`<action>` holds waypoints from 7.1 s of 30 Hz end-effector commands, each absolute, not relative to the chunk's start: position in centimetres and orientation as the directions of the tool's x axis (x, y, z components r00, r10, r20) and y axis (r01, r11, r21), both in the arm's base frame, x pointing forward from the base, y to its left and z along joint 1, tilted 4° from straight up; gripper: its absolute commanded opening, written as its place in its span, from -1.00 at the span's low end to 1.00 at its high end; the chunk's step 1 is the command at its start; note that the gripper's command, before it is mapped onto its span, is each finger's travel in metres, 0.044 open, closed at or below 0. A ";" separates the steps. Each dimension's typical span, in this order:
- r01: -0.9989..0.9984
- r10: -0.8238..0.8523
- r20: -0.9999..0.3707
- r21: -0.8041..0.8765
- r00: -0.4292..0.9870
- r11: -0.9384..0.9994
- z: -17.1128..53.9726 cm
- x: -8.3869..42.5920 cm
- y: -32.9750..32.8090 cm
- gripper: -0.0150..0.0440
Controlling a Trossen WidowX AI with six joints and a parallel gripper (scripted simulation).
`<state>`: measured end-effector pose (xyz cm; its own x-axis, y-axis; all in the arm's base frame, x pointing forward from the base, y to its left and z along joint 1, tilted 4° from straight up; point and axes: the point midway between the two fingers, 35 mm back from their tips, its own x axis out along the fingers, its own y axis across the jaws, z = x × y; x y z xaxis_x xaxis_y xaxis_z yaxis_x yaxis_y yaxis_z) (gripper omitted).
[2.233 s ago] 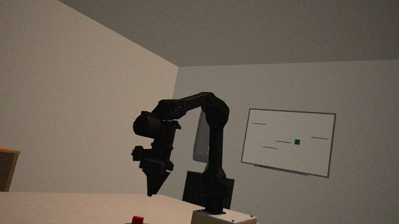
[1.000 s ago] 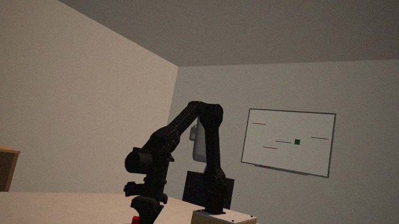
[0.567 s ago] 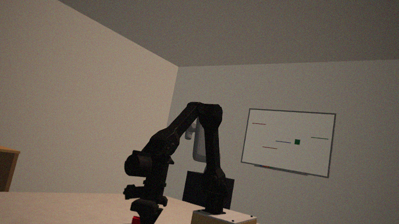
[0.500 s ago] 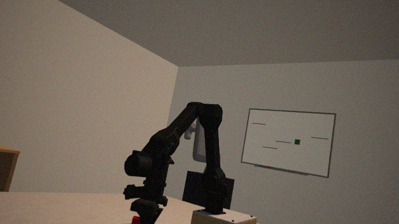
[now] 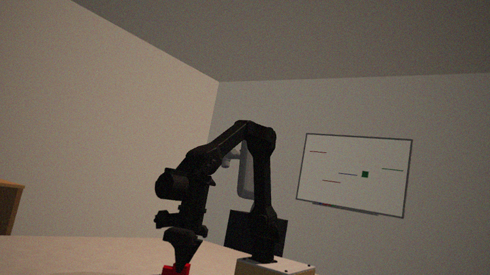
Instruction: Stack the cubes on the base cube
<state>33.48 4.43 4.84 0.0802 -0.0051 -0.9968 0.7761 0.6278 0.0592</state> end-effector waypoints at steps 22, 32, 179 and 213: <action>0.776 0.000 -0.996 0.073 0.093 0.626 12.0 32.6 4.5 -0.14; 0.741 0.003 -0.996 0.070 0.092 0.668 10.8 31.4 7.1 -0.14; -0.326 -0.007 -0.997 -0.034 0.083 0.945 10.0 28.6 -0.3 0.41; -0.764 -0.009 -0.996 -0.074 0.089 0.640 4.9 27.9 -7.1 0.41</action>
<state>27.67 -7.08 5.35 0.0778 -0.0102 -0.9969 -0.7626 0.6435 -0.0661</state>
